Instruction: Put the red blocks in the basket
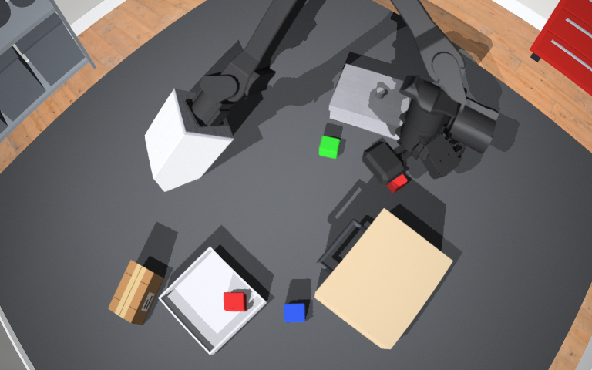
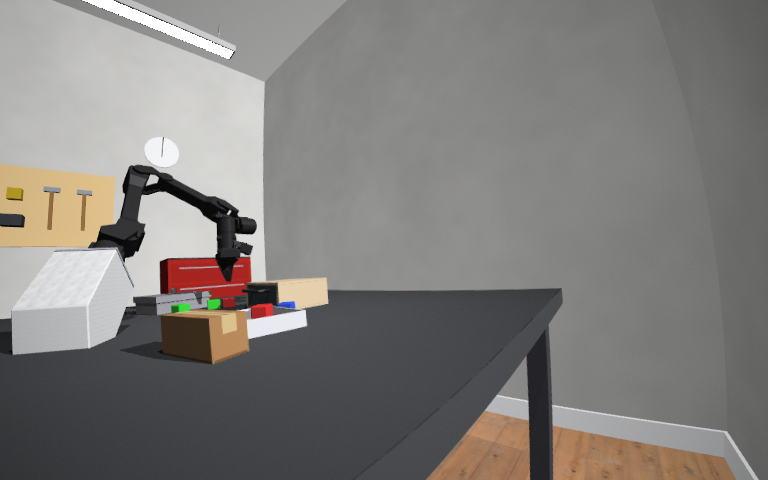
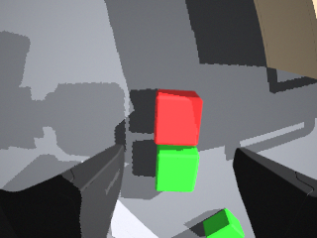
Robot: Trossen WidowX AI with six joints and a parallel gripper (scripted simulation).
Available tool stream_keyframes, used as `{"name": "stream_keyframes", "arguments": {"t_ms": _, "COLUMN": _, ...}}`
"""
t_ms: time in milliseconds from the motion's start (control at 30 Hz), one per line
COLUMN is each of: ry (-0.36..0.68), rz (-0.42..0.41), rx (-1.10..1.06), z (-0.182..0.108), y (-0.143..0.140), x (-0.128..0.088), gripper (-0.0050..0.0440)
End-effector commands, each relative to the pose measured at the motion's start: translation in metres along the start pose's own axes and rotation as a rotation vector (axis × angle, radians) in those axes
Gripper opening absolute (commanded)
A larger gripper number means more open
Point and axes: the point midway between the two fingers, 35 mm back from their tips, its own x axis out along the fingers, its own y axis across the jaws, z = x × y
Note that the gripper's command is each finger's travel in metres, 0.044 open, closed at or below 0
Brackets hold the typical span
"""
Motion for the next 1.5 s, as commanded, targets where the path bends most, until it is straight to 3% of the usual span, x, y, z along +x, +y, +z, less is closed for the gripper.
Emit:
{"name": "stream_keyframes", "arguments": {"t_ms": 0, "ry": 0.014, "rz": -0.006, "rx": 0.010, "z": -0.002, "y": -0.003, "x": 0.026, "gripper": 0.0267}}
{"name": "stream_keyframes", "arguments": {"t_ms": 100, "ry": 0.014, "rz": -0.006, "rx": 0.010, "z": -0.003, "y": -0.003, "x": 0.046, "gripper": 0.0267}}
{"name": "stream_keyframes", "arguments": {"t_ms": 267, "ry": 0.014, "rz": -0.006, "rx": 0.010, "z": -0.003, "y": -0.003, "x": 0.047, "gripper": 0.0267}}
{"name": "stream_keyframes", "arguments": {"t_ms": 633, "ry": 0.014, "rz": -0.006, "rx": 0.010, "z": -0.003, "y": -0.003, "x": 0.077, "gripper": 0.0267}}
{"name": "stream_keyframes", "arguments": {"t_ms": 933, "ry": 0.014, "rz": -0.006, "rx": 0.010, "z": -0.003, "y": -0.003, "x": 0.077, "gripper": 0.0267}}
{"name": "stream_keyframes", "arguments": {"t_ms": 967, "ry": 0.014, "rz": -0.006, "rx": 0.010, "z": -0.003, "y": -0.003, "x": 0.077, "gripper": 0.0000}}
{"name": "stream_keyframes", "arguments": {"t_ms": 1467, "ry": 0.014, "rz": -0.006, "rx": 0.010, "z": -0.003, "y": -0.003, "x": 0.075, "gripper": 0.0000}}
